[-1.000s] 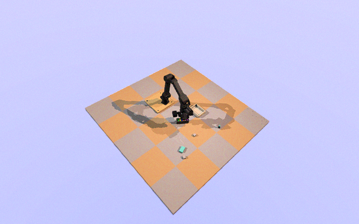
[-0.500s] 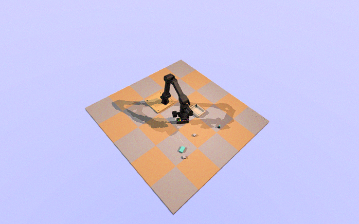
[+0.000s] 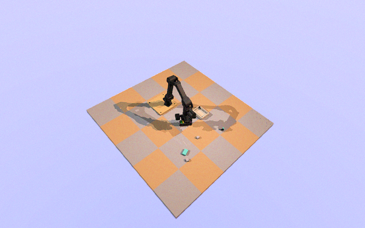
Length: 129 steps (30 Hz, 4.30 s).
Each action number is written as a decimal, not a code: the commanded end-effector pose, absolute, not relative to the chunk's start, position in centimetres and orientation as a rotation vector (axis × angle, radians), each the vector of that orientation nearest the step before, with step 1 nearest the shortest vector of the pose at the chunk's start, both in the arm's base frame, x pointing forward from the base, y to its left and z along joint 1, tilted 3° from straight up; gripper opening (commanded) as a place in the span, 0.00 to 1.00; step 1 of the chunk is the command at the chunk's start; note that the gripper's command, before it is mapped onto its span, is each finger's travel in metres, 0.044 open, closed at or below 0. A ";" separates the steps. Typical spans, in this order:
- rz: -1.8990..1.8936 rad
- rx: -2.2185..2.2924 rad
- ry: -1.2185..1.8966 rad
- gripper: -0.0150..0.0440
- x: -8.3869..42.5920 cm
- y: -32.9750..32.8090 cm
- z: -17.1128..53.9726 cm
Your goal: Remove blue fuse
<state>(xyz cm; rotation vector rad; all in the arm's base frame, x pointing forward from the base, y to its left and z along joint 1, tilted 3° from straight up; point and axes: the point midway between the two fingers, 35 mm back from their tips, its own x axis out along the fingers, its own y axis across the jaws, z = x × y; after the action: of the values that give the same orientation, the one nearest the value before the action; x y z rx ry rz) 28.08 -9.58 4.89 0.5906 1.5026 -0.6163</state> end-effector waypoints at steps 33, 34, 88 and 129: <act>-0.618 0.591 1.503 0.25 28.1 -9.6 5.7; -0.618 0.591 1.503 0.25 28.1 -9.6 5.8; -0.622 0.591 1.502 0.25 28.2 -9.6 8.4; -0.617 0.596 1.499 0.25 30.7 -4.8 10.9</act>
<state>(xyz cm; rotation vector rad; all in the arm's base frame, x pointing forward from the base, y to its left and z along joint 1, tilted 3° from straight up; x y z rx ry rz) 29.85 -6.57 10.95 0.5899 1.4978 -0.6187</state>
